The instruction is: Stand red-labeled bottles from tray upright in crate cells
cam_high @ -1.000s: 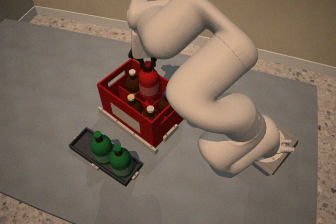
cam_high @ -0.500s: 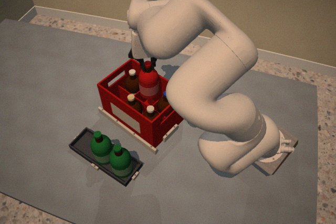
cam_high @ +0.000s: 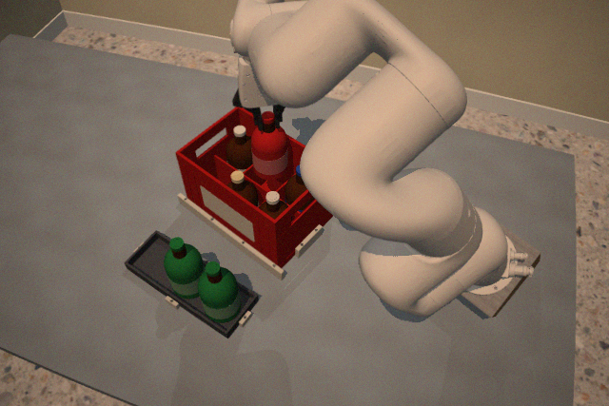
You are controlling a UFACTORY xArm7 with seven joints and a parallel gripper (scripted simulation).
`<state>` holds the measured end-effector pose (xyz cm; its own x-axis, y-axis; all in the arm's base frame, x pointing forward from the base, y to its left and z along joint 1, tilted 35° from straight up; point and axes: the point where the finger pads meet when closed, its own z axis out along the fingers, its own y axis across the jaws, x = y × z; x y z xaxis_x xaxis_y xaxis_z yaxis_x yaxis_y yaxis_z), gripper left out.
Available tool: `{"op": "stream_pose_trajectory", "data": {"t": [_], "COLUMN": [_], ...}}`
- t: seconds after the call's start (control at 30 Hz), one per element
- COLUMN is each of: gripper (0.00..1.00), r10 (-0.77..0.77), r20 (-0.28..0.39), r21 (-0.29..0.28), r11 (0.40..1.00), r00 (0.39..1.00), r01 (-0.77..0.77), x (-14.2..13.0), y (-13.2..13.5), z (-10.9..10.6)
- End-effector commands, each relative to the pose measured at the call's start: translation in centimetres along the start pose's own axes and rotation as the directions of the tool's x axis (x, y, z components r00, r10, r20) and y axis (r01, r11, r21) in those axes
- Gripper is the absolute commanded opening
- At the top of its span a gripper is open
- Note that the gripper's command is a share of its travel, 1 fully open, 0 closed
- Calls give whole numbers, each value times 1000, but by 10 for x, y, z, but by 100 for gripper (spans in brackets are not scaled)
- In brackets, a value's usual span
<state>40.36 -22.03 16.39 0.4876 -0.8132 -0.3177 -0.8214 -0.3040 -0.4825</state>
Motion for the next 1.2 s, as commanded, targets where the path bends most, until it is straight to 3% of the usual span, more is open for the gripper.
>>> {"op": "stream_pose_trajectory", "data": {"t": [0.0, 1.17], "gripper": [0, 0], "r10": [0, 0], "r20": [-5, -5], "r21": [2, 2], "r11": [1000, 1000], "r00": [1000, 1000], "r01": [0, 0], "x": [1, 2], "y": [0, 0], "z": [-1, 31]}}
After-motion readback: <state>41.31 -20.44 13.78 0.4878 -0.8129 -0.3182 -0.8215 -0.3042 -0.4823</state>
